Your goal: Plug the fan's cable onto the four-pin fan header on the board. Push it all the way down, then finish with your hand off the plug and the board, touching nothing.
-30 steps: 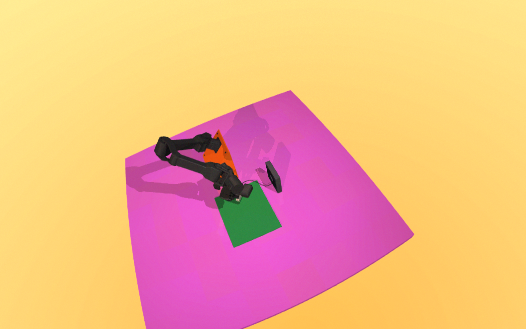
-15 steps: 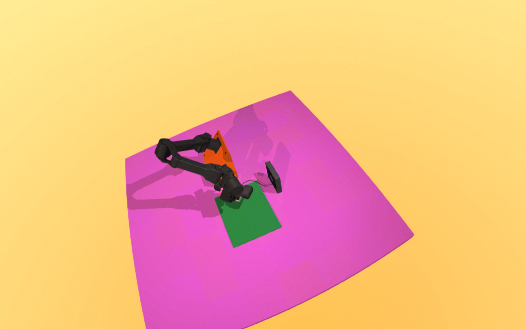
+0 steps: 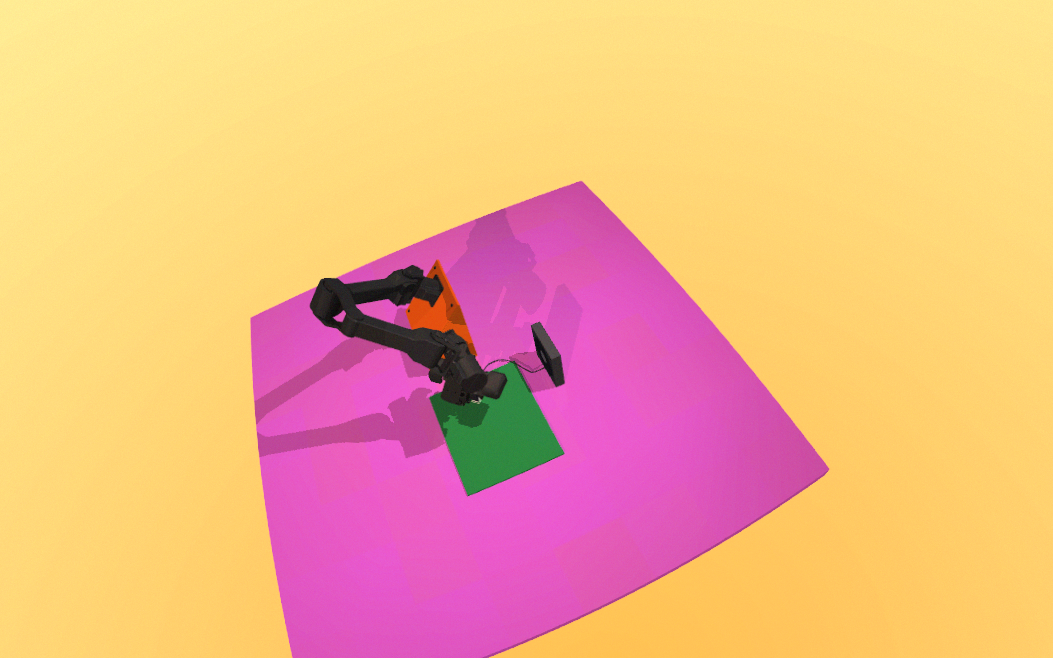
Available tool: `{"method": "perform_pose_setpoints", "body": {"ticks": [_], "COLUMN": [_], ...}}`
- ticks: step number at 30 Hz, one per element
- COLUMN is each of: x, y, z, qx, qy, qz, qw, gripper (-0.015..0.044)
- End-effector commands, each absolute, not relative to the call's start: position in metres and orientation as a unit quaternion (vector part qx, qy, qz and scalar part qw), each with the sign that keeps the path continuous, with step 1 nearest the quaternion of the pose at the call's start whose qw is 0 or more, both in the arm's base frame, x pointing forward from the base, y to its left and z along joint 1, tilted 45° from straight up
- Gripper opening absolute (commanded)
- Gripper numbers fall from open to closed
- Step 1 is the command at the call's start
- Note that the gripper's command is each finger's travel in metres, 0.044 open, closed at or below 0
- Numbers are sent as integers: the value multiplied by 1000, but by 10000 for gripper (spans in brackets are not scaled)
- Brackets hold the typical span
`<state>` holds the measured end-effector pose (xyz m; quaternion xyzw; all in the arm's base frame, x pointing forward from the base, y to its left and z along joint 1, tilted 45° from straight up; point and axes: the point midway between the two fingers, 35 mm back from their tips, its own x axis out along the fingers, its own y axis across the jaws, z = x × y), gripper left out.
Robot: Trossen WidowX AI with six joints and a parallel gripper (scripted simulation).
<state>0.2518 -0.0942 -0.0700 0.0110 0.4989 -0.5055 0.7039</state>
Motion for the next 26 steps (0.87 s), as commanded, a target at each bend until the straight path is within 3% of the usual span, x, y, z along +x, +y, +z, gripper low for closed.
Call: {"method": "perform_pose_setpoints", "body": {"ticks": [1, 14, 22, 26], "x": [252, 255, 330, 335], "y": [-94, -56, -112, -119], "z": [-70, -30, 26, 32], "qx": [11, 10, 11, 10], "qy": [499, 500, 498, 498], "qz": [-506, -504, -504, -505], "qw": [704, 704, 705, 705], "gripper": [260, 260, 260, 260]}}
